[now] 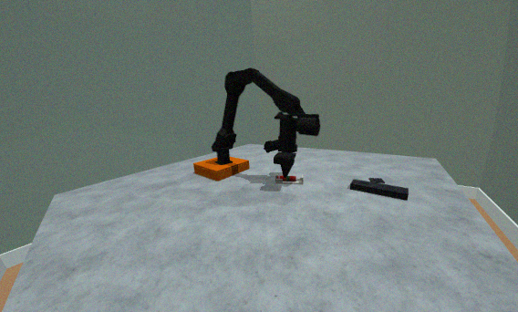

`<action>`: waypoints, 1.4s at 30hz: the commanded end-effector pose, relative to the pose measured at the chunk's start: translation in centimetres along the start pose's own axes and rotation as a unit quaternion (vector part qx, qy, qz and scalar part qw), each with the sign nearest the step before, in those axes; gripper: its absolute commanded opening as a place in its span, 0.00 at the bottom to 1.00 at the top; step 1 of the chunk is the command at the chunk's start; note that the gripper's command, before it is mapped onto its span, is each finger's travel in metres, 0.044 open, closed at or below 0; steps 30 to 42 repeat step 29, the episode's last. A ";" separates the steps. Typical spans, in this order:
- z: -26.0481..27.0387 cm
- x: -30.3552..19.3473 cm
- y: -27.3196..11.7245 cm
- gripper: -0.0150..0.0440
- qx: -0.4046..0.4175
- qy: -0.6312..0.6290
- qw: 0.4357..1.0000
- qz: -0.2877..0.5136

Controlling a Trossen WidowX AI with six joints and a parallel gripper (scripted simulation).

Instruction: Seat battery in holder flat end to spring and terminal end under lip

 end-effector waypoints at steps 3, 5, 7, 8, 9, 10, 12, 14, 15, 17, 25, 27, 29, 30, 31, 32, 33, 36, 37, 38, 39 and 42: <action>-0.1 0.1 -5.2 0.88 0.003 -0.002 1.000 0.008; -0.2 0.3 -6.4 0.97 0.003 -0.001 1.000 0.008; -0.2 0.3 -6.5 1.00 0.003 -0.001 1.000 0.008; -0.2 0.3 -6.5 1.00 0.003 -0.001 1.000 0.008; -0.2 0.3 -6.5 1.00 0.003 -0.001 1.000 0.008; -0.2 0.3 -6.5 1.00 0.003 -0.001 1.000 0.008; -0.2 0.3 -6.5 1.00 0.003 -0.001 1.000 0.008; -0.2 0.3 -6.5 1.00 0.003 -0.001 1.000 0.008; -0.2 0.3 -6.5 1.00 0.003 -0.001 1.000 0.008; -0.2 0.3 -6.5 1.00 0.003 -0.001 1.000 0.008; -0.2 0.3 -6.5 1.00 0.003 -0.001 1.000 0.008; -0.2 0.3 -6.5 1.00 0.003 -0.001 1.000 0.008; -0.2 0.3 -6.5 1.00 0.003 -0.001 1.000 0.008; -0.2 0.3 -6.5 1.00 0.003 -0.001 1.000 0.008; -0.2 0.3 -6.5 1.00 0.003 -0.001 1.000 0.008; -0.2 0.3 -6.5 1.00 0.003 -0.001 1.000 0.008; -0.2 0.3 -6.5 1.00 0.003 -0.001 1.000 0.008; -0.2 0.3 -6.5 1.00 0.003 -0.001 1.000 0.008; -0.2 0.3 -6.5 1.00 0.003 -0.001 1.000 0.008; -0.2 0.3 -6.5 1.00 0.003 -0.001 1.000 0.008; -0.2 0.3 -6.5 1.00 0.003 -0.001 1.000 0.008; -0.2 0.3 -6.5 1.00 0.003 -0.001 1.000 0.008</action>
Point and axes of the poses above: the point midway between the two fingers, 35 mm back from their tips, its own y axis out along the fingers, its own z axis across the jaws, x = y × z, the point moved 3 cm from there along -y, back along the fingers, and after that the axes turned 1 degree about y, right-handed, at the moved point
